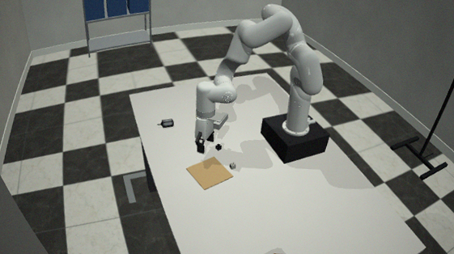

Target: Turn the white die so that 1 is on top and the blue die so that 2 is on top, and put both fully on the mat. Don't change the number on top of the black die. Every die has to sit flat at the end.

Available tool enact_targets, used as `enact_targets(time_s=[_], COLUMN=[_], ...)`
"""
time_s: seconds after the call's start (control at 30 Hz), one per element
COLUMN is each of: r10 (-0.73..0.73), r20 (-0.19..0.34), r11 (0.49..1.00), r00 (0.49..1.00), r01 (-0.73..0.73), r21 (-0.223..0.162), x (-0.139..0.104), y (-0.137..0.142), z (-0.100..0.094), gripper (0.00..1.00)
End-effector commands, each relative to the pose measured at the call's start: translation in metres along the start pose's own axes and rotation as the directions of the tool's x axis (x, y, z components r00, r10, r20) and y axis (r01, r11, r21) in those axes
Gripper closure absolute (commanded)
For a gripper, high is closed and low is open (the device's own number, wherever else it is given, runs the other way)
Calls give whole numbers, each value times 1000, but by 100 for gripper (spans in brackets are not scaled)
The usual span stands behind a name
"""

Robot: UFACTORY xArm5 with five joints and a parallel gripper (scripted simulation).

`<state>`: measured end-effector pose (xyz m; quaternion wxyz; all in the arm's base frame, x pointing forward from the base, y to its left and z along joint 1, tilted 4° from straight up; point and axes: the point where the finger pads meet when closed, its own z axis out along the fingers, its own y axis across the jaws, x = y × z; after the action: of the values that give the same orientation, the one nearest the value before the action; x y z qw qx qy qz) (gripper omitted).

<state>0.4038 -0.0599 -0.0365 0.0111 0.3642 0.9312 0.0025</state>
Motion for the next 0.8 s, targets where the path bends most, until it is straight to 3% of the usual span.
enact_targets(time_s=[0.0, 0.3, 0.77], r10=[1, 1, 1], r20=[3, -1, -1], r11=[1000, 1000, 1000], r00=[1000, 1000, 1000], r01=[-1, -1, -1], r21=[-4, -7, -7], x=[21, 68, 73], y=[19, 59, 63], z=[1, 5, 5], gripper=[0, 0, 0])
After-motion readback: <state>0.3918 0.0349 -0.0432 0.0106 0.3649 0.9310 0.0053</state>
